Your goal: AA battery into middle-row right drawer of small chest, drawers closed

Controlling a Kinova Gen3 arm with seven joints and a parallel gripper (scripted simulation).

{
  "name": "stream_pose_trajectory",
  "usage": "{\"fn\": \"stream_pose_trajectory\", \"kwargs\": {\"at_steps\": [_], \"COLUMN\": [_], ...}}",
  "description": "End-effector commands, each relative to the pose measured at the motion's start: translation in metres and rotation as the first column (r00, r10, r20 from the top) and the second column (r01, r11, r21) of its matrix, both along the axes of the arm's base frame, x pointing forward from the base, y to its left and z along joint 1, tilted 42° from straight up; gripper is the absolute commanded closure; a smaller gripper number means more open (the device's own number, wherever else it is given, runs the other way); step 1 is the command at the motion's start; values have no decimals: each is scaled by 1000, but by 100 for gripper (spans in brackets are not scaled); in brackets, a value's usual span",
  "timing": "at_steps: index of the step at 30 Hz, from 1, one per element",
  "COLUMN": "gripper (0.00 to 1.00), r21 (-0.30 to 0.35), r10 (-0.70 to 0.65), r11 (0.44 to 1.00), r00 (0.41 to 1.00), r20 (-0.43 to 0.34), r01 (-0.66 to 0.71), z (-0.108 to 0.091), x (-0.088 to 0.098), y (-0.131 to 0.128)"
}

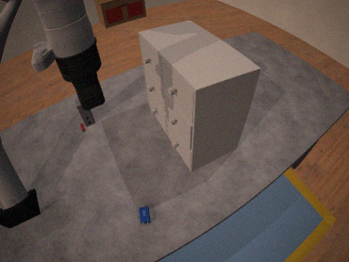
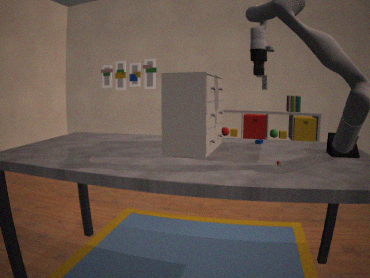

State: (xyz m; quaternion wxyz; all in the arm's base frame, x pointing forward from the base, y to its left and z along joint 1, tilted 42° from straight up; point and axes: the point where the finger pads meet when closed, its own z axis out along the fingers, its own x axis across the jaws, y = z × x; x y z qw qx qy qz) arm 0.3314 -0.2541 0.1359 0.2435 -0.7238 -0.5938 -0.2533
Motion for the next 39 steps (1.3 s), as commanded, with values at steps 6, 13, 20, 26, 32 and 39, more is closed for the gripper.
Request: {"fn": "stream_pose_trajectory", "kwargs": {"at_steps": [6,13,20,26,32,39], "gripper": [0,0,0,0,0,0], "r21": [-1,-1,-1,-1,-1,-1], "r10": [-1,-1,-1,-1,-1,-1], "r11": [1000,1000,1000,1000,1000,1000], "r00": [1000,1000,1000,1000,1000,1000], "r20": [1,1,1,1,1,1], "r01": [1,1,1,1,1,1], "z": [1,1,1,1,1,1], "x": [0,0,0,0,0,0], "y": [-1,-1,-1,-1,-1,-1]}}
